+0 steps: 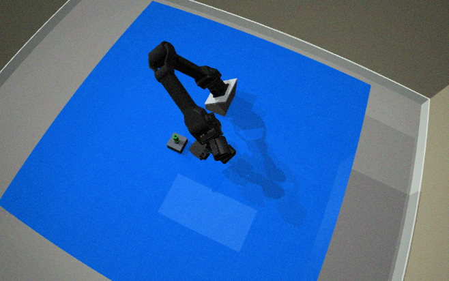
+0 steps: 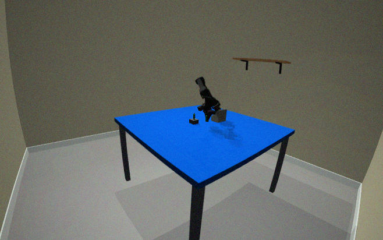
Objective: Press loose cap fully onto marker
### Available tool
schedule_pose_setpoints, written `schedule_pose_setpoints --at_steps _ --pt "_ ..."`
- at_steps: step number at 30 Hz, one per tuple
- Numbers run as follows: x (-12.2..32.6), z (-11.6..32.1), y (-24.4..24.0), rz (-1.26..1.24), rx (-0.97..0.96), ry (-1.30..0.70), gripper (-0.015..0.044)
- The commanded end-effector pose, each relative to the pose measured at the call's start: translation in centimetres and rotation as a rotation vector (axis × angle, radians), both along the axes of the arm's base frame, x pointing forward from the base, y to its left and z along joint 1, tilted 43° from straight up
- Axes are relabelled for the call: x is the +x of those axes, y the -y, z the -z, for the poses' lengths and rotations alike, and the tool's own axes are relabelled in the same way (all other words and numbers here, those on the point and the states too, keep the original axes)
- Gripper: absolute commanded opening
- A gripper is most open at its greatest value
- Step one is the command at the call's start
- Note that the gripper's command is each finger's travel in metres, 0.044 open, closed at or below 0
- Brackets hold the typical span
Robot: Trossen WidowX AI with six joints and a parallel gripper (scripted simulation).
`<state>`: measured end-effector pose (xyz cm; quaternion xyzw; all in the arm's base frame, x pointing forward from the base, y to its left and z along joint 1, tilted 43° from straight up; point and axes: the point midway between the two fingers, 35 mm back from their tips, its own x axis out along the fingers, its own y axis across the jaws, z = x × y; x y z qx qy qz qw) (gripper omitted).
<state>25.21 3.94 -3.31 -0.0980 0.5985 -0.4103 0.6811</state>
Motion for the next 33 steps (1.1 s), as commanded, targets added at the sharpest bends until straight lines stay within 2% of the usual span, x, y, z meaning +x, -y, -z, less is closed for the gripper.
schedule_pose_setpoints --at_steps 1,33 --pt "0.2 -0.6 -0.6 0.005 0.006 0.010 0.0000" --pt "1.7 -12.3 5.2 0.001 0.006 0.007 0.0000"
